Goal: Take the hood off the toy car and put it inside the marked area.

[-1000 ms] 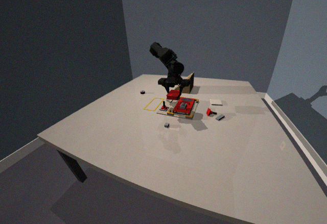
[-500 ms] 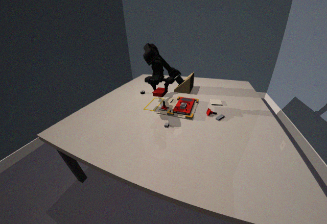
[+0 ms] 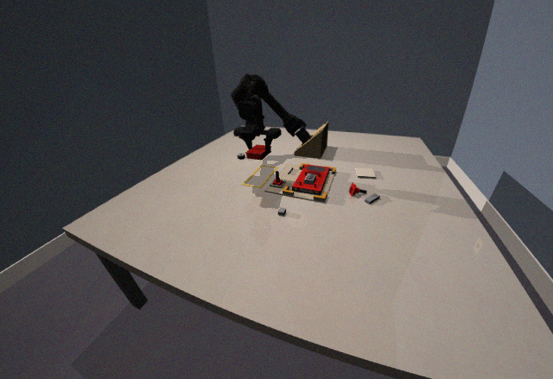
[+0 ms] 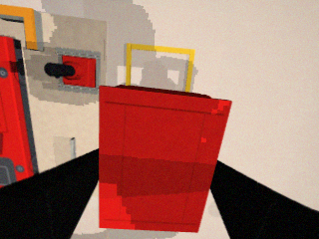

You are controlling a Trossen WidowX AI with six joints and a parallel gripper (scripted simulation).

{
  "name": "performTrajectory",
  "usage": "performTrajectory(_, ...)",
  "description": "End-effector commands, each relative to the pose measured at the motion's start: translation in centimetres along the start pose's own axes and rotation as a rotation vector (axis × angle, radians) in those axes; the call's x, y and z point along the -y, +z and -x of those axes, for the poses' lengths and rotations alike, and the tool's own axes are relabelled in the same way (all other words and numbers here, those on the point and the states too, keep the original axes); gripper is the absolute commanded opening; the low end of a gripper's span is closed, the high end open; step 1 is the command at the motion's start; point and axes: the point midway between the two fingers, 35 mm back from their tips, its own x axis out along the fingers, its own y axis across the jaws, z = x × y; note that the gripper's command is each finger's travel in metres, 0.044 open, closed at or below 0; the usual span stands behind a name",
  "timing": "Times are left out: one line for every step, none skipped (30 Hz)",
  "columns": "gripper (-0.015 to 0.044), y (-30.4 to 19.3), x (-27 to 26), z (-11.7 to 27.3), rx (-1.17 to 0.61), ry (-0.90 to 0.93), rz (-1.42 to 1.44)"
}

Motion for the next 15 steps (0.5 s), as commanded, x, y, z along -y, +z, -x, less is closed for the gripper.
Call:
performTrajectory(0.0, -0.2, 0.0, -0.4, -0.006, -0.007, 0.012)
performTrajectory(0.0, -0.2, 0.0, -0.5, -0.006, -0.007, 0.012)
performTrajectory(0.0, -0.2, 0.0, -0.6, -0.005, -0.007, 0.012)
performTrajectory(0.0, -0.2, 0.0, -0.7, -0.005, -0.007, 0.012)
performTrajectory(0.0, -0.2, 0.0, -0.8, -0.005, -0.007, 0.012)
performTrajectory(0.0, -0.2, 0.0, -0.9, -0.005, -0.007, 0.012)
performTrajectory(0.0, -0.2, 0.0, -1.0, -0.005, -0.007, 0.012)
performTrajectory(0.0, -0.1, 0.0, -1.0, -0.005, -0.007, 0.012)
performTrajectory(0.0, -0.1, 0.0, -1.1, -0.005, -0.007, 0.012)
performTrajectory(0.0, -0.1, 0.0, -1.2, -0.005, -0.007, 0.012)
performTrajectory(0.0, -0.1, 0.0, -1.3, -0.005, -0.007, 0.012)
performTrajectory(0.0, -0.1, 0.0, -1.4, -0.005, -0.007, 0.012)
performTrajectory(0.0, -0.1, 0.0, -1.5, -0.005, -0.007, 0.011)
performTrajectory(0.0, -0.1, 0.0, -1.6, -0.005, -0.006, 0.011)
performTrajectory(0.0, -0.1, 0.0, -1.7, -0.005, -0.006, 0.011)
